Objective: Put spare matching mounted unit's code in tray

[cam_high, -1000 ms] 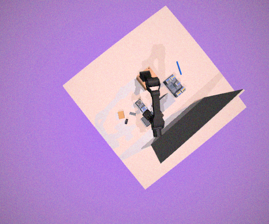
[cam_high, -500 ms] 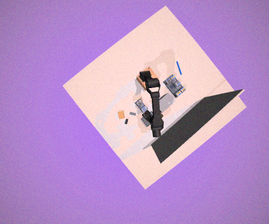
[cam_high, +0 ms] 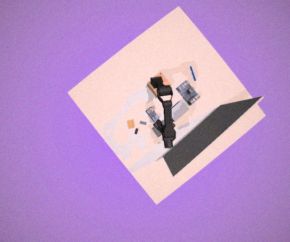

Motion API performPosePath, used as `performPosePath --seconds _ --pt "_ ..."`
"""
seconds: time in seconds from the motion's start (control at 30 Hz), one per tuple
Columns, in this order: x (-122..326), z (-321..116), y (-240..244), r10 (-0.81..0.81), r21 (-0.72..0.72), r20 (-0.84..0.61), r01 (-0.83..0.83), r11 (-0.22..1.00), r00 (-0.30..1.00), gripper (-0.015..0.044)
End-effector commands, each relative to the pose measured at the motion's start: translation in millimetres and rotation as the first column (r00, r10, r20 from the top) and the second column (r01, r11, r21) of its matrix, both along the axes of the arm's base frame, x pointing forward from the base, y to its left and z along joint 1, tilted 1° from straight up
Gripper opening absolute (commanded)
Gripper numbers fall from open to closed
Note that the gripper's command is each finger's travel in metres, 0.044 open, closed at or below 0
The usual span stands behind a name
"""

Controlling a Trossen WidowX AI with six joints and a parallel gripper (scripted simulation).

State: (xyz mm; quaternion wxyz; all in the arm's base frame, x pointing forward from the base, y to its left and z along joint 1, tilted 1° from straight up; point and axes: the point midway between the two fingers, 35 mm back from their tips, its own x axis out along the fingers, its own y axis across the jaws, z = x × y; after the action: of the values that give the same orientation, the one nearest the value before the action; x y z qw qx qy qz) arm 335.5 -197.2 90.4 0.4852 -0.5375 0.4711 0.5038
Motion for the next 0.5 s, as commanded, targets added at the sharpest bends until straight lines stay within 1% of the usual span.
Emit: performPosePath --seconds 0.0,0.47 --pt "1 -5 0 0.006 0.002 0.003 -0.006 1.0 1.0 0.0" --pt "3 -21 -1 0.006 0.002 0.003 -0.006 1.0 1.0 0.0"
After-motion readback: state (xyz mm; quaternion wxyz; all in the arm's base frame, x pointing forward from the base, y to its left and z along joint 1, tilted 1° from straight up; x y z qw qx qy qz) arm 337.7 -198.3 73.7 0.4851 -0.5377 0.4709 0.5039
